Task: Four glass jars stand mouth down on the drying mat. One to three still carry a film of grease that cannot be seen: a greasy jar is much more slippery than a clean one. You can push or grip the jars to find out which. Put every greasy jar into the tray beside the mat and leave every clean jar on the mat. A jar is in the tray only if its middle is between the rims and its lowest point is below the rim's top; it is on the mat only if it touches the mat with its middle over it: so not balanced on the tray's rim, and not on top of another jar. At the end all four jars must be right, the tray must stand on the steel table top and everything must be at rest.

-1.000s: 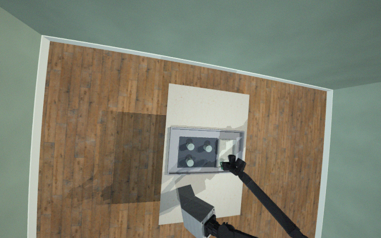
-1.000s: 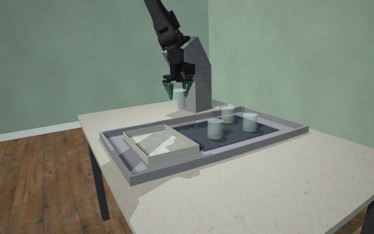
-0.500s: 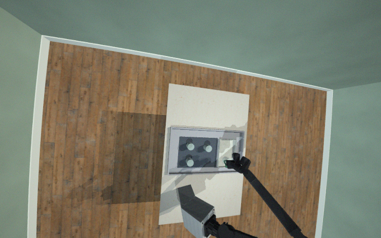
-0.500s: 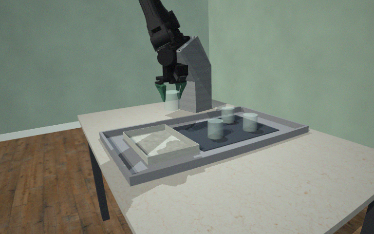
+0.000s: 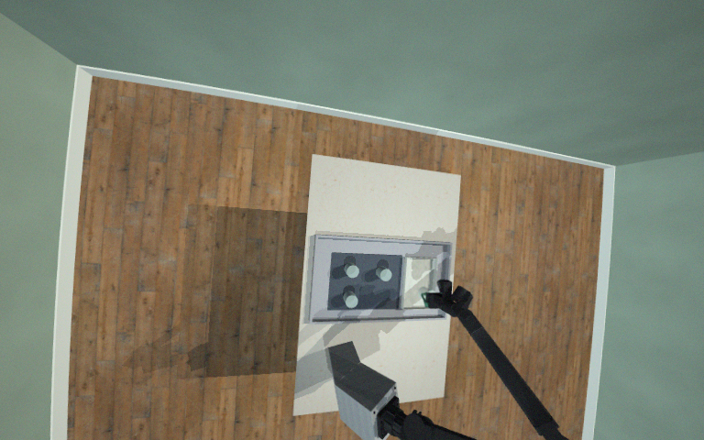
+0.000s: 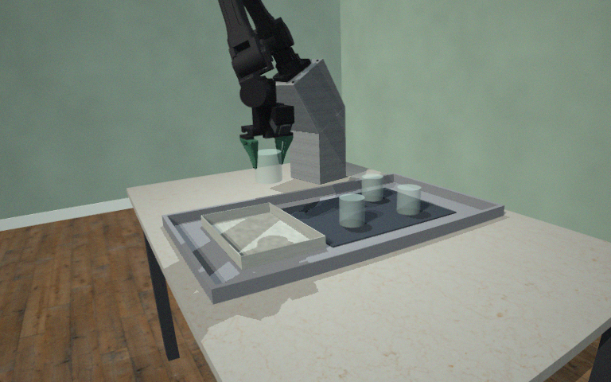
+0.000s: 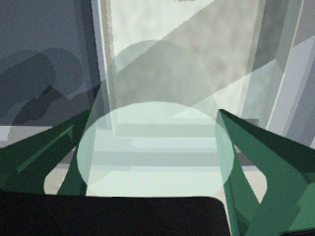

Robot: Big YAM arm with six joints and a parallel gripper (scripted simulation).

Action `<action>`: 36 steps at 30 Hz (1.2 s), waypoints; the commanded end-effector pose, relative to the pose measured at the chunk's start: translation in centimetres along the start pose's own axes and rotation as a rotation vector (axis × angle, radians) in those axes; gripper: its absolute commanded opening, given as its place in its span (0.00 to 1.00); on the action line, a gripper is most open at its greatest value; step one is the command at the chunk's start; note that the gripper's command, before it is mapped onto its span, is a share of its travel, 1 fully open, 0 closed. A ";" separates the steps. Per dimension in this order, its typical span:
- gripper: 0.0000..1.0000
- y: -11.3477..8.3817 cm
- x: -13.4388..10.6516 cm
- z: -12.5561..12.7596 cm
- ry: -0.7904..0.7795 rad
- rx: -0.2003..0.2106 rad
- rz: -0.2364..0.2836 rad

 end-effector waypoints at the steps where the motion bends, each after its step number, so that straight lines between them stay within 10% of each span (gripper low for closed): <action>1: 0.00 -1.0 1.2 -3.0 0.003 -0.022 -0.024; 22: 0.00 -0.8 1.5 -5.2 0.003 -0.022 -0.024; 36: 0.00 2.9 1.6 -5.3 0.003 -0.022 -0.024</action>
Point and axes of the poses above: the point where the finger pads meet when closed, its own y axis out along the fingers, its own z axis across the jaws, x = y × z, the point moved 6 cm from there along -y, back along the fingers, and after that the axes turned 5 degrees about -y, right-handed, at the moved point
